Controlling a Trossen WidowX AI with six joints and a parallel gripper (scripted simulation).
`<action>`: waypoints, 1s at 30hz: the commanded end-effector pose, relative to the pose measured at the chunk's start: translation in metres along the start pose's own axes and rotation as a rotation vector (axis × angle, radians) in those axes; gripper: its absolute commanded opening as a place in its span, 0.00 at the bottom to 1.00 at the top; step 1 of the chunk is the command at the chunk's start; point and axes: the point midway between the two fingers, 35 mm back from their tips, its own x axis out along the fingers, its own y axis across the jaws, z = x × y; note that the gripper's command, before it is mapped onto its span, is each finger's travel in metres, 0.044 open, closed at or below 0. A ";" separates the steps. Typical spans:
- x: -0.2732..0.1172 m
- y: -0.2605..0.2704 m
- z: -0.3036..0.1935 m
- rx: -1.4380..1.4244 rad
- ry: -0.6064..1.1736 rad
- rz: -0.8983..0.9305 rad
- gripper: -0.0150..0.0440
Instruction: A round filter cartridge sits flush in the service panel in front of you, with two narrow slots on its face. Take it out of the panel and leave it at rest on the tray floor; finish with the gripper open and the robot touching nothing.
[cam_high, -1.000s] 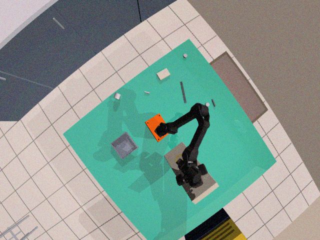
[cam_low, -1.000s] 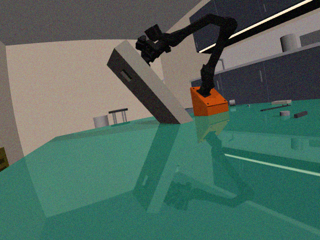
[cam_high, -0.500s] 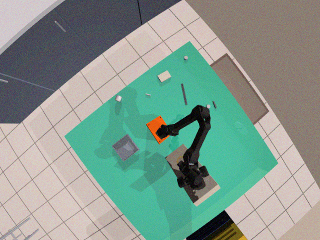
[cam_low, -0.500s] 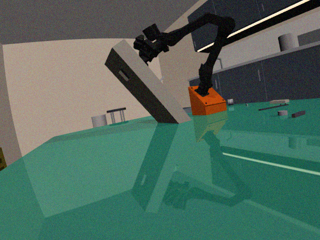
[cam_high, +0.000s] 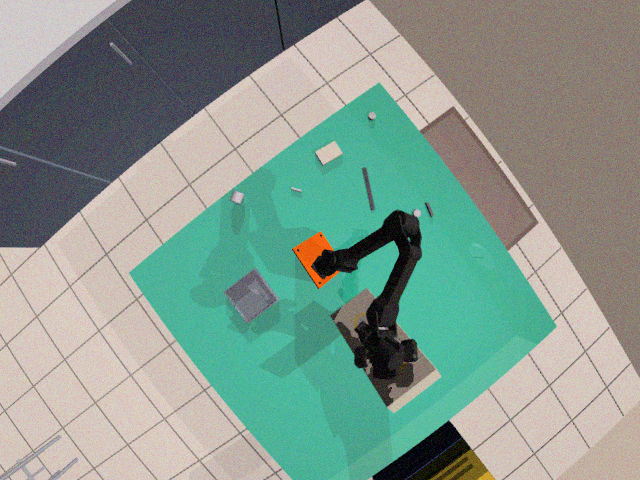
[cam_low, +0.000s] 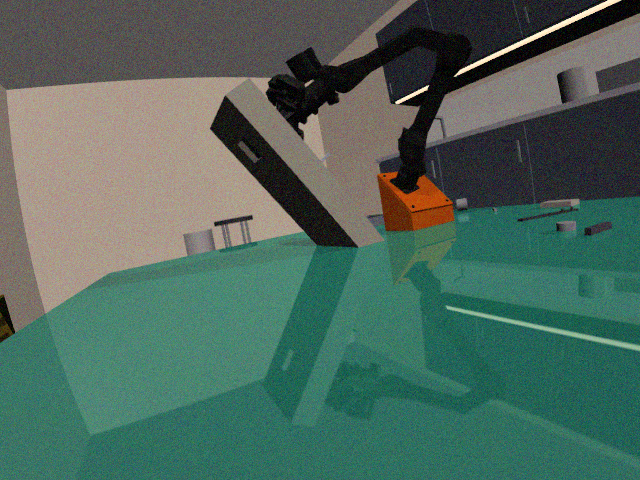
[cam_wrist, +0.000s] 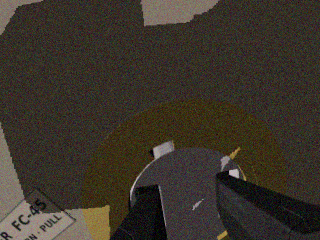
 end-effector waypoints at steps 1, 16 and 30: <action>0.005 0.000 -0.001 0.147 0.002 -0.007 0.25; 0.005 0.000 -0.001 0.670 0.000 -0.008 0.25; 0.005 0.000 -0.001 1.159 -0.002 -0.008 0.25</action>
